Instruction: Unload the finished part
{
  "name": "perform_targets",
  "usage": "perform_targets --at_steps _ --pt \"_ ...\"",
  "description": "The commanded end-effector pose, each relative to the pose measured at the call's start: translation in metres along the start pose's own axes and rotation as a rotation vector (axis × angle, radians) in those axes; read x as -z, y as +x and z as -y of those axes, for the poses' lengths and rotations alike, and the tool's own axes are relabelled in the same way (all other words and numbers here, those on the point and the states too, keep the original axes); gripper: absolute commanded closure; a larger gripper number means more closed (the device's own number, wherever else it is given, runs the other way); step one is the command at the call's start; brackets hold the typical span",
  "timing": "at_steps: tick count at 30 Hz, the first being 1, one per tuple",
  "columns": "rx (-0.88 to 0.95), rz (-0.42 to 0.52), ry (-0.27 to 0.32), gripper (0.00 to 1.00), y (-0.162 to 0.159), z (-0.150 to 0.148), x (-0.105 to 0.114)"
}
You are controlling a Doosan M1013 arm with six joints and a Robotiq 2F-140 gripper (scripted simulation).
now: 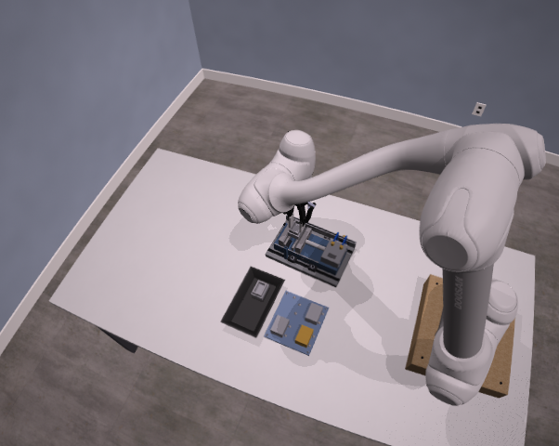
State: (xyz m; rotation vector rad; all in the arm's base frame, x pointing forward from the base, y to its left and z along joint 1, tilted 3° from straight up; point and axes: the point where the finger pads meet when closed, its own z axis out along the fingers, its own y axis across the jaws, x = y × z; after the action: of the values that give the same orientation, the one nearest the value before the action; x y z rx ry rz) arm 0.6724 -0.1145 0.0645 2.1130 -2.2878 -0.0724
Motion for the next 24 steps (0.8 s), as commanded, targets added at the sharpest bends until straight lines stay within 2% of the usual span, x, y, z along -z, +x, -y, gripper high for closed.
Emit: perform_targets --at_steps 1,12,15,23,24 --pt "0.002 -0.005 0.005 1.00 0.002 0.002 0.008" --pt "0.004 -0.005 0.005 1.00 -0.007 0.005 0.008" --pt "0.008 -0.005 0.005 1.00 -0.031 0.012 0.008" --pt "0.023 -0.005 0.006 1.00 -0.117 0.028 0.009" --pt "0.023 -0.005 0.006 1.00 -0.117 0.028 0.009"
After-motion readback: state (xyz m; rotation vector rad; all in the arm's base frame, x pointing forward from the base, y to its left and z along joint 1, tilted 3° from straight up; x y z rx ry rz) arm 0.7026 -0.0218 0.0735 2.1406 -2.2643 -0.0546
